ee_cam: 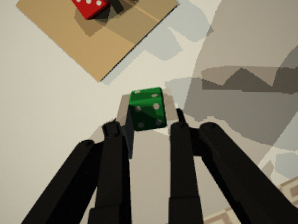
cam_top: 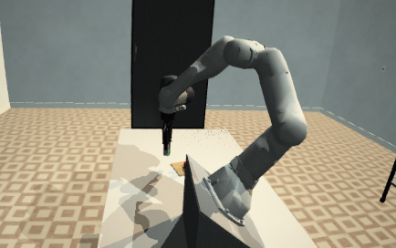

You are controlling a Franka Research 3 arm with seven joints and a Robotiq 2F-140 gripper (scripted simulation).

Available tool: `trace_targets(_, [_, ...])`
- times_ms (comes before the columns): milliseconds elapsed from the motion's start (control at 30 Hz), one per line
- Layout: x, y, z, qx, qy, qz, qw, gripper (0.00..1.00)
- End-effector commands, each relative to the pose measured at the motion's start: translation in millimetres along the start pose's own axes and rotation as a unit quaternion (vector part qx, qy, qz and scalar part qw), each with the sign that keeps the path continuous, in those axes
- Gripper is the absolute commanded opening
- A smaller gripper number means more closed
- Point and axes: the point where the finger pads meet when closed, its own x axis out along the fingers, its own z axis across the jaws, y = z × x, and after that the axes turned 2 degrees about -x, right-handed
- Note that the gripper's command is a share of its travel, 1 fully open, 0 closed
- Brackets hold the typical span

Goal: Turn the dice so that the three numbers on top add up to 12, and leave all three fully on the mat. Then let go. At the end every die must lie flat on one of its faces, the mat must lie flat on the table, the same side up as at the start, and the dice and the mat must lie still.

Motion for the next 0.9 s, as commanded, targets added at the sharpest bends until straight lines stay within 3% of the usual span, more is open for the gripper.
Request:
trace_targets(0, [0.1,-8,2,0.077,0.001,-0.001,0.997,0.16])
trace_targets(333, [2.5,-29,7,0.170,0.004,-0.003,0.985,0.16])
trace_targets(600, [2.9,-30,6,0.173,0.006,-0.009,0.985,0.16])
trace_targets(733, [4.1,-29,6,0.173,0.014,-0.043,0.984,0.16])
trace_targets(867, [5.6,-27,6,0.172,0.029,-0.111,0.978,0.16])
